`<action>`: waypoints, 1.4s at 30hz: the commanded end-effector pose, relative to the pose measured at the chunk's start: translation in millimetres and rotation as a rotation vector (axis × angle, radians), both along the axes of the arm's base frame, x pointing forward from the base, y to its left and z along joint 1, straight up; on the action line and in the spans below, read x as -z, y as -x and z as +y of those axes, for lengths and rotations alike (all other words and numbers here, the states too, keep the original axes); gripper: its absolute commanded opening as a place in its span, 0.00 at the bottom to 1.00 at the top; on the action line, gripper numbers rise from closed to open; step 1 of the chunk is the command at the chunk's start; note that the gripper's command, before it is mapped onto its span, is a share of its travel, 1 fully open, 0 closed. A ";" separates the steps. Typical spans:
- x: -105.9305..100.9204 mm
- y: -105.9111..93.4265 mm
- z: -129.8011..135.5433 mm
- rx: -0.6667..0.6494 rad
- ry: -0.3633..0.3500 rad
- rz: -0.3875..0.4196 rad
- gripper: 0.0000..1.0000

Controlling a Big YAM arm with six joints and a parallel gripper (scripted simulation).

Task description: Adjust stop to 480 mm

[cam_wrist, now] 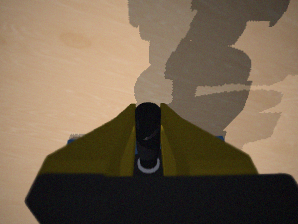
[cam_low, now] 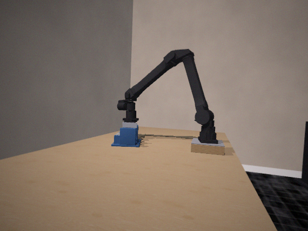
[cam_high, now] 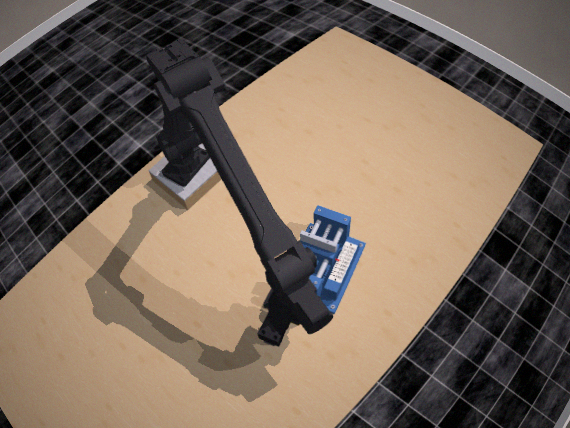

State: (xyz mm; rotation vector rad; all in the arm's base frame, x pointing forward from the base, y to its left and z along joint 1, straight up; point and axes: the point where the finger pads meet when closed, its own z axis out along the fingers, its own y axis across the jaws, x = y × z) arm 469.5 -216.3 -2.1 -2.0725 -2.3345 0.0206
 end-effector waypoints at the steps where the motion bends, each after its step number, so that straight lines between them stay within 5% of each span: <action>1: -19.4 -44.0 -2.2 -0.005 0.026 -0.078 0.06; 42: -58.1 -62.6 2.2 -0.005 0.028 -0.087 0.06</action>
